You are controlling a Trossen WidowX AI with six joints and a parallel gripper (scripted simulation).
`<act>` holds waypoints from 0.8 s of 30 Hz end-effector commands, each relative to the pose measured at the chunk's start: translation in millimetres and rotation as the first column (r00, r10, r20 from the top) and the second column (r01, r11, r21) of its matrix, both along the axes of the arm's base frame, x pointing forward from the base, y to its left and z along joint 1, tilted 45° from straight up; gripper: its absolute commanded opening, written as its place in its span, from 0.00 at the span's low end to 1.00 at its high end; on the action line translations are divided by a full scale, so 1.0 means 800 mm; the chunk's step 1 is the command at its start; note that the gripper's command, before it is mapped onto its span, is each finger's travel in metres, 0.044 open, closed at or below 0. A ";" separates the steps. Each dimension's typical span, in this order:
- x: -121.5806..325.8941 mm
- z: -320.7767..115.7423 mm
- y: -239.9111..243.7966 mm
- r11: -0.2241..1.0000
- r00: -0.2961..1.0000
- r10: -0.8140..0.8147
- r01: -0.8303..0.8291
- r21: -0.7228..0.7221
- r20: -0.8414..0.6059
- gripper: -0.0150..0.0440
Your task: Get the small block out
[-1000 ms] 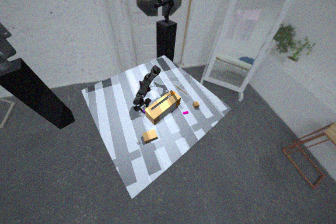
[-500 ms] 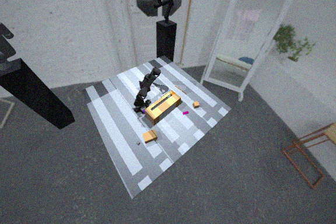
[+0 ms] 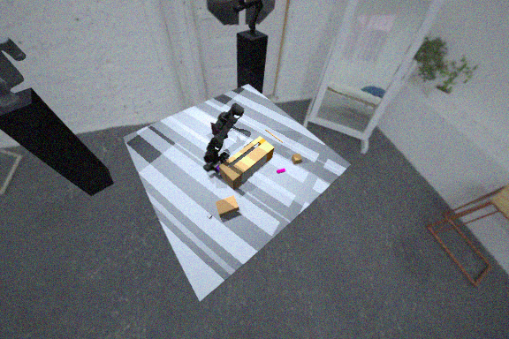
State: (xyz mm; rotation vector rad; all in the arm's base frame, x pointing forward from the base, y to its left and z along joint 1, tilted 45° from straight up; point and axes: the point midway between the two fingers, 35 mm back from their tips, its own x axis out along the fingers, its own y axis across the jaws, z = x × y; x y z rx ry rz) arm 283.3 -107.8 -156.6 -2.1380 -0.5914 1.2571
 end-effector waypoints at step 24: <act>-0.005 0.055 -0.053 1.000 1.000 -0.001 0.001 0.002 -0.001 0.25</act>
